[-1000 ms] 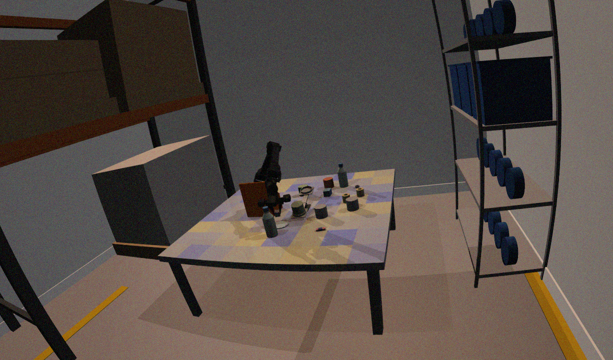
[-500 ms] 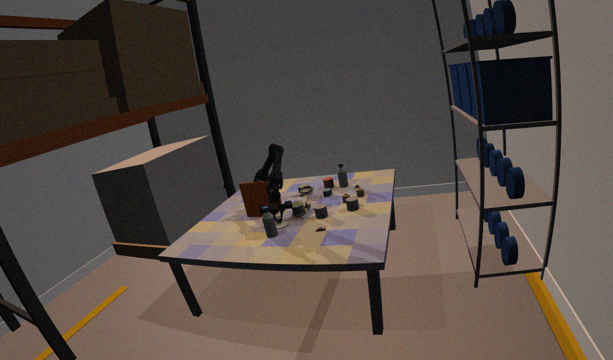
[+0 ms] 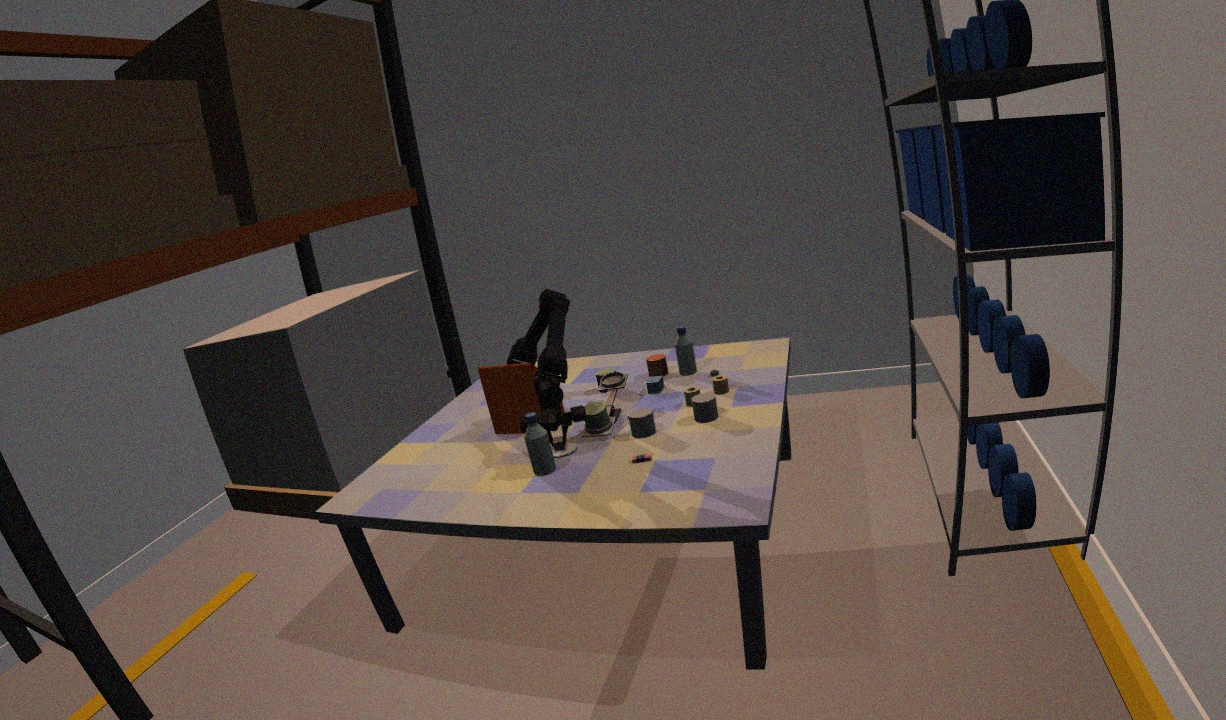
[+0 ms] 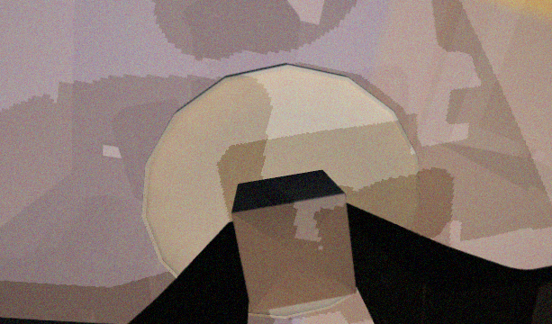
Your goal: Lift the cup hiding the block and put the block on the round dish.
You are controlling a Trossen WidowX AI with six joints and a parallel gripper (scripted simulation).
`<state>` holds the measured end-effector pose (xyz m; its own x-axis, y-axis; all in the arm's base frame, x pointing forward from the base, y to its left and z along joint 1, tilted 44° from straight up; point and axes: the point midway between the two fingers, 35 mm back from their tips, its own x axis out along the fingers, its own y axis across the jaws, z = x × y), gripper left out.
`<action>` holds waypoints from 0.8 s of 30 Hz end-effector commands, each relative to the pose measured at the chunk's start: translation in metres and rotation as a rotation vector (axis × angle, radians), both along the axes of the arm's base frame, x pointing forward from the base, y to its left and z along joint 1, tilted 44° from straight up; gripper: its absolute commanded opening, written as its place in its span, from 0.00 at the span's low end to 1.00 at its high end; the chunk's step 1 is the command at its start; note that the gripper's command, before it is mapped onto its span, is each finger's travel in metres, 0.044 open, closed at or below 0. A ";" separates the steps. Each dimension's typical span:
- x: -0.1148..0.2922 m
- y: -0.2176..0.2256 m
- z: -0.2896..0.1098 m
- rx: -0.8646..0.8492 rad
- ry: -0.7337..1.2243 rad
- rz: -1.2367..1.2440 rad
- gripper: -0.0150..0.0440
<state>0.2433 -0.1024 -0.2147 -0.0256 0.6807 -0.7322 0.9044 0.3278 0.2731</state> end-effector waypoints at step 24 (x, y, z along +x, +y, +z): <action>-0.001 -0.067 0.073 0.000 0.005 -0.015 1.00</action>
<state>0.2419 -0.1501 -0.1591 -0.0324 0.6905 -0.7226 0.9115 0.3170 0.2620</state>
